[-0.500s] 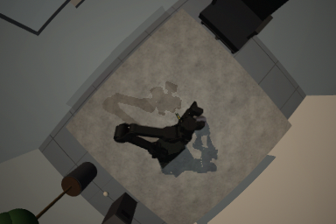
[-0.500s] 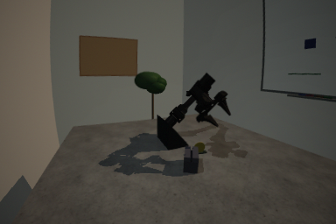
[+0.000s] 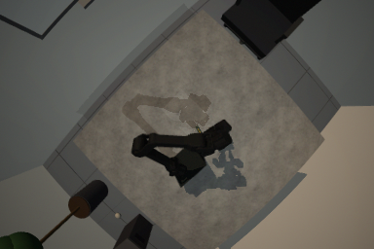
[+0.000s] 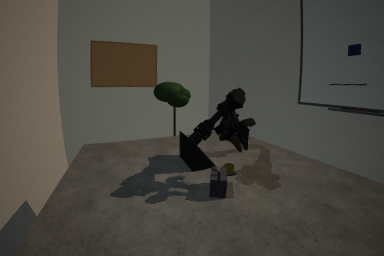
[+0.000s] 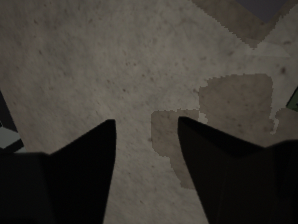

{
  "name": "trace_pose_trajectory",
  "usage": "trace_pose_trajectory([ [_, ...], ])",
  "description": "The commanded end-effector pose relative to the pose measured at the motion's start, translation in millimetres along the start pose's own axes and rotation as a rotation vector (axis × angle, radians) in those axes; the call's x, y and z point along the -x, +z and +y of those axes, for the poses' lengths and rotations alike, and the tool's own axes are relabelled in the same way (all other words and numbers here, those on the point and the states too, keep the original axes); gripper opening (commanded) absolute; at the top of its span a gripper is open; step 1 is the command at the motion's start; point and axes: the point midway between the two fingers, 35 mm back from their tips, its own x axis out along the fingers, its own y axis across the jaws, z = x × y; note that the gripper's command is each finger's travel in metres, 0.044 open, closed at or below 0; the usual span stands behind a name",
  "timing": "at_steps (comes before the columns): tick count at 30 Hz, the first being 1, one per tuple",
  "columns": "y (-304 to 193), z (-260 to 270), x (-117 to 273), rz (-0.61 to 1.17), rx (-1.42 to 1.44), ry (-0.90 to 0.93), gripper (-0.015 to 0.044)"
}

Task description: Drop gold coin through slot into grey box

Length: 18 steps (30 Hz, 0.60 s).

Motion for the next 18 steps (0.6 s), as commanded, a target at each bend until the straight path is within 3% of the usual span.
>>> trace_pose_trajectory([
  [1, 2, -55, 8, -0.159, -0.152, -0.385, 0.0161],
  [5, -9, -77, 21, -0.181, -0.200, -0.561, 0.0161],
  [18, -9, -79, 20, -0.181, -0.200, -0.561, 0.0161],
])
